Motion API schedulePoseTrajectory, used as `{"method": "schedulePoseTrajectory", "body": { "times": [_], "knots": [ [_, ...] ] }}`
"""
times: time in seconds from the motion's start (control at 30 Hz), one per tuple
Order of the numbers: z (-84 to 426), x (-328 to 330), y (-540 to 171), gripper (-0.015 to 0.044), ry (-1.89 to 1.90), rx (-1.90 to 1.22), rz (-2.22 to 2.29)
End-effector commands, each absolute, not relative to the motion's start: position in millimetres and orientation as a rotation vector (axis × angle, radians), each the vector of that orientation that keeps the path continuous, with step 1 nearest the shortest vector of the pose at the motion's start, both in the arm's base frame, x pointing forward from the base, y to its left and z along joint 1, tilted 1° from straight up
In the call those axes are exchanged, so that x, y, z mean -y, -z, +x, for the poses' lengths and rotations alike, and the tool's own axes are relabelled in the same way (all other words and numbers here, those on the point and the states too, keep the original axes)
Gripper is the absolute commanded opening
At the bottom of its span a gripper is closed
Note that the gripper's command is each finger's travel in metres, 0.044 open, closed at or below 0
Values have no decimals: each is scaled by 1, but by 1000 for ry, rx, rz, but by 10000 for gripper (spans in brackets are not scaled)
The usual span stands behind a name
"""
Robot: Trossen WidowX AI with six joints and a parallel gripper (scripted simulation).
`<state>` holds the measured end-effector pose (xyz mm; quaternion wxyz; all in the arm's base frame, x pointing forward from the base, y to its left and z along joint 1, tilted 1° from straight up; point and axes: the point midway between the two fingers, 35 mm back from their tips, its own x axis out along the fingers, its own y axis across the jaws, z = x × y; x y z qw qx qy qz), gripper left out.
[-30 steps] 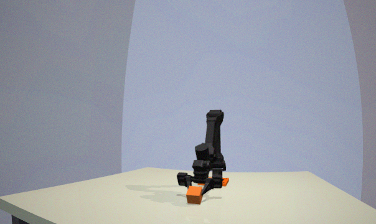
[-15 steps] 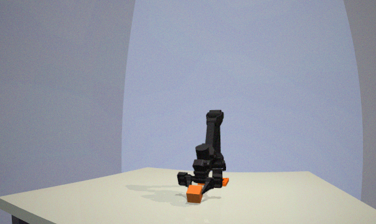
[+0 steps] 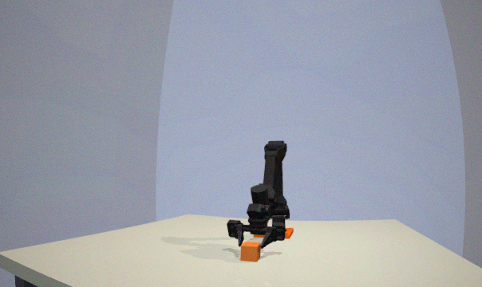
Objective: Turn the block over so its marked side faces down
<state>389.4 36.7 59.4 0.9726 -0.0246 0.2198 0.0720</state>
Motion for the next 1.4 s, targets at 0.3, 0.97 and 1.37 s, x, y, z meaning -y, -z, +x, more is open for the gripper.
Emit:
{"method": "schedulePoseTrajectory", "body": {
  "times": [0.3,0.97,1.37],
  "knots": [
    [389,-37,-59,440,-147,-446,-45],
    [389,-37,-59,440,-147,-446,-45],
    [401,-38,-72,440,-141,-661,-59]
  ]
}}
